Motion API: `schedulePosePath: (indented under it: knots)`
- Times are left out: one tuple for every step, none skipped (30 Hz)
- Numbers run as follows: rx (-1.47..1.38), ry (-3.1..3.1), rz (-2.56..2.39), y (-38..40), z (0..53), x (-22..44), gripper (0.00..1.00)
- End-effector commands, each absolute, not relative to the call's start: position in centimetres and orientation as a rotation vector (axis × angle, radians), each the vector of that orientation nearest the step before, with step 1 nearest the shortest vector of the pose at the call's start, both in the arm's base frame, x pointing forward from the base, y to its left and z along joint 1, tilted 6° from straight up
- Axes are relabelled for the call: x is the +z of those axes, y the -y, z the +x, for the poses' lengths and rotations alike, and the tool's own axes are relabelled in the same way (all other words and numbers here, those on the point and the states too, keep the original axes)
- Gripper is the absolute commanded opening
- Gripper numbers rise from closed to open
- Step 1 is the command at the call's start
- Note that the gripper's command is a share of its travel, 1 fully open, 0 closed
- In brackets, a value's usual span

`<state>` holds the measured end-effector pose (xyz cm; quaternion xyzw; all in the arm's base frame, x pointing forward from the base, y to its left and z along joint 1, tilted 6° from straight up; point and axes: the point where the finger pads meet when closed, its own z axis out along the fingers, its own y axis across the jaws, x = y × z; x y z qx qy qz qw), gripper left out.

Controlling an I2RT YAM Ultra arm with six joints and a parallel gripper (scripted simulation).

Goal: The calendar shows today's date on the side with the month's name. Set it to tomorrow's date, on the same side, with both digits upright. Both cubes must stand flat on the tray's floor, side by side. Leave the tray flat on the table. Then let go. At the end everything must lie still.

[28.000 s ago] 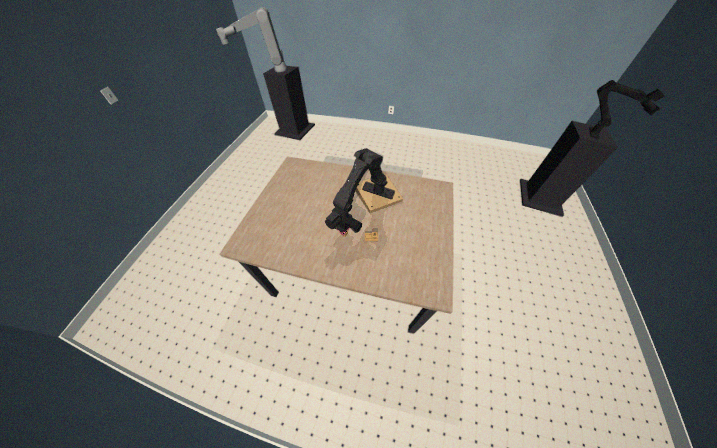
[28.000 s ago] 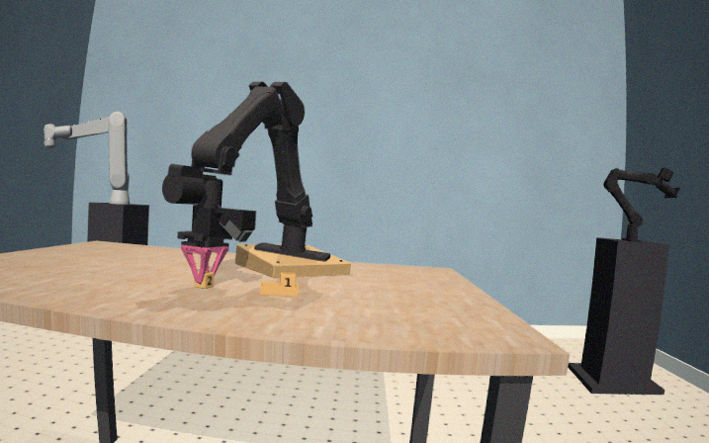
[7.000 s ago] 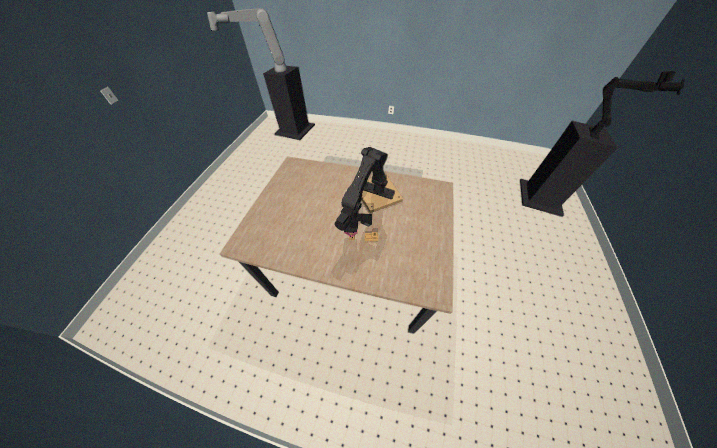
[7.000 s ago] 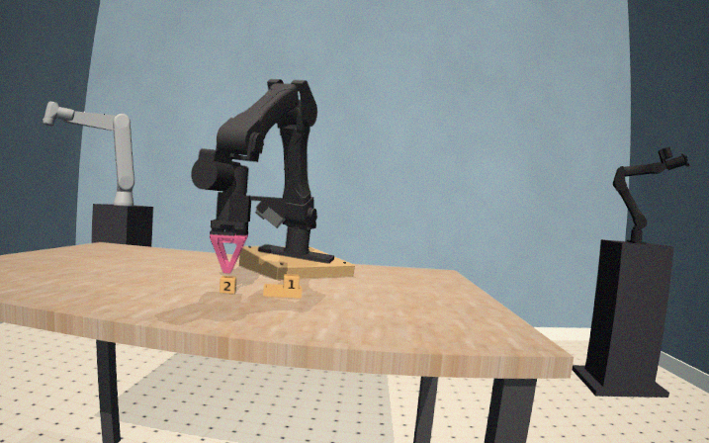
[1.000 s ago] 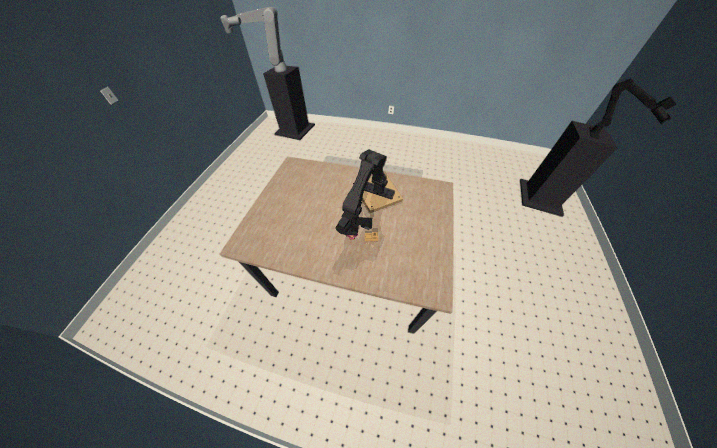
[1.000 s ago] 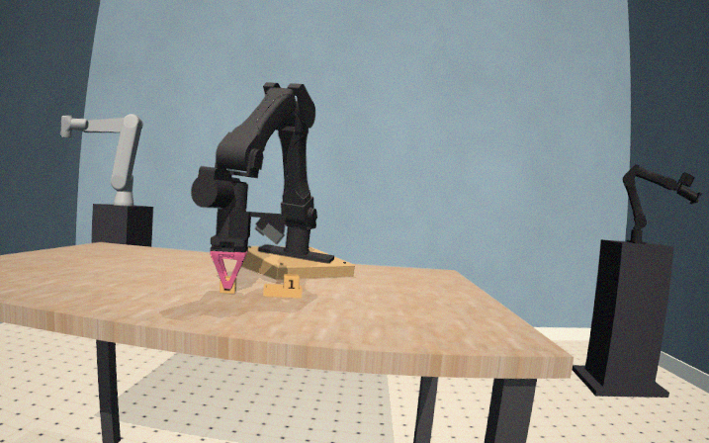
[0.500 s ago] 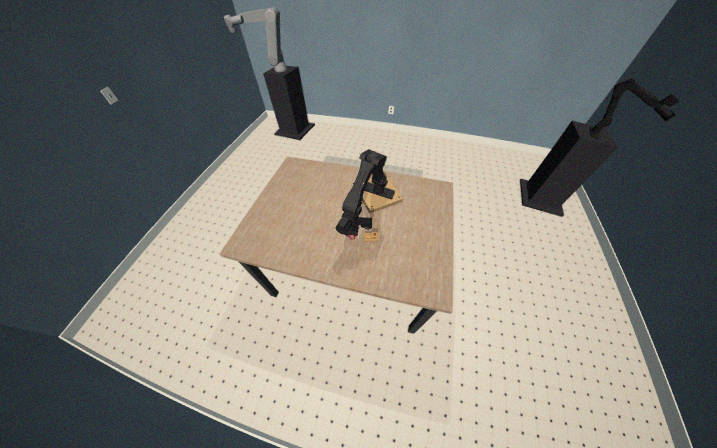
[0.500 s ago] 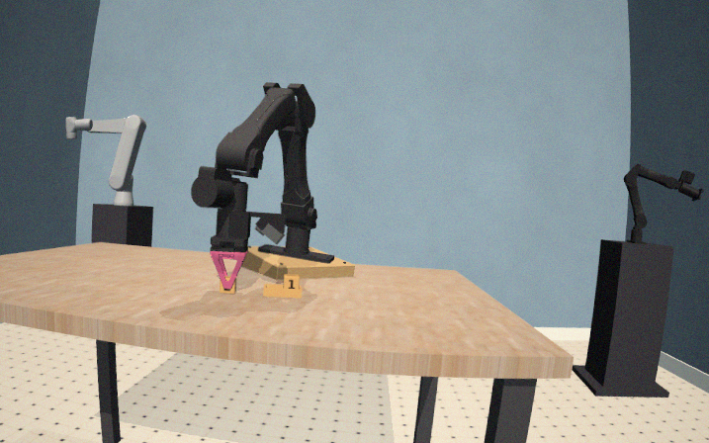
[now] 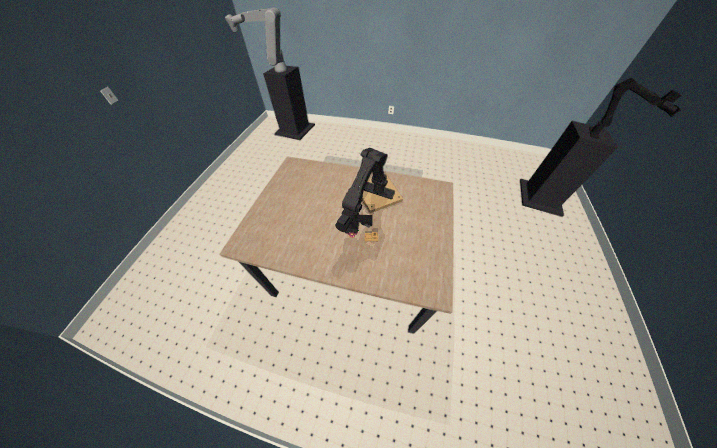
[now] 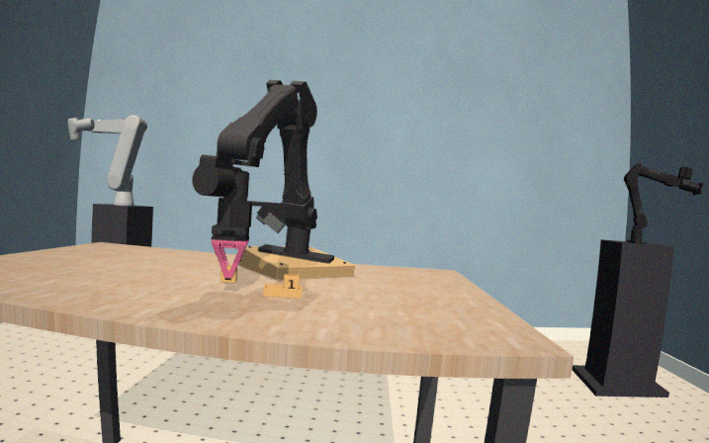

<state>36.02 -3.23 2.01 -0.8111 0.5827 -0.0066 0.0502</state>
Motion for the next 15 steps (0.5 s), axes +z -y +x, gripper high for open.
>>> schedulePosePath:
  knots:
    - [-0.071, -1.766, -2.447, 3.9, 36.4, 6.7, 0.26]
    - [-0.071, -1.766, -2.446, 3.9, 36.3, 7.6, 0.26]
    - [-0.071, -1.766, -2.446, 4.0, 36.2, 8.3, 0.26]
    - [-0.071, -1.766, -2.446, 4.0, 36.2, 9.0, 0.26]
    - [-0.071, -1.766, -2.446, 4.0, 36.2, 9.0, 0.26]
    - [-0.071, -1.766, -2.446, 4.0, 36.2, 9.0, 0.26]
    - [-0.022, -1.777, -2.459, 4.0, 36.0, 8.3, 0.26]
    - [-0.032, -1.775, -2.456, 4.1, 36.0, 9.1, 0.26]
    - [-0.060, -1.768, -2.449, 4.1, 36.0, 10.2, 0.26]
    - [-0.071, -1.766, -2.446, 4.1, 35.9, 10.8, 0.26]
    - [-0.071, -1.765, -2.446, 4.1, 35.9, 11.1, 0.26]
    - [-0.071, -1.763, -2.447, 4.1, 35.9, 11.2, 0.26]
    - [-0.070, -1.764, -2.447, 4.1, 35.9, 11.3, 0.26]
    - [-0.070, -1.764, -2.447, 4.1, 35.9, 11.4, 0.26]
    - [-0.070, -1.765, -2.446, 4.1, 35.9, 11.4, 0.26]
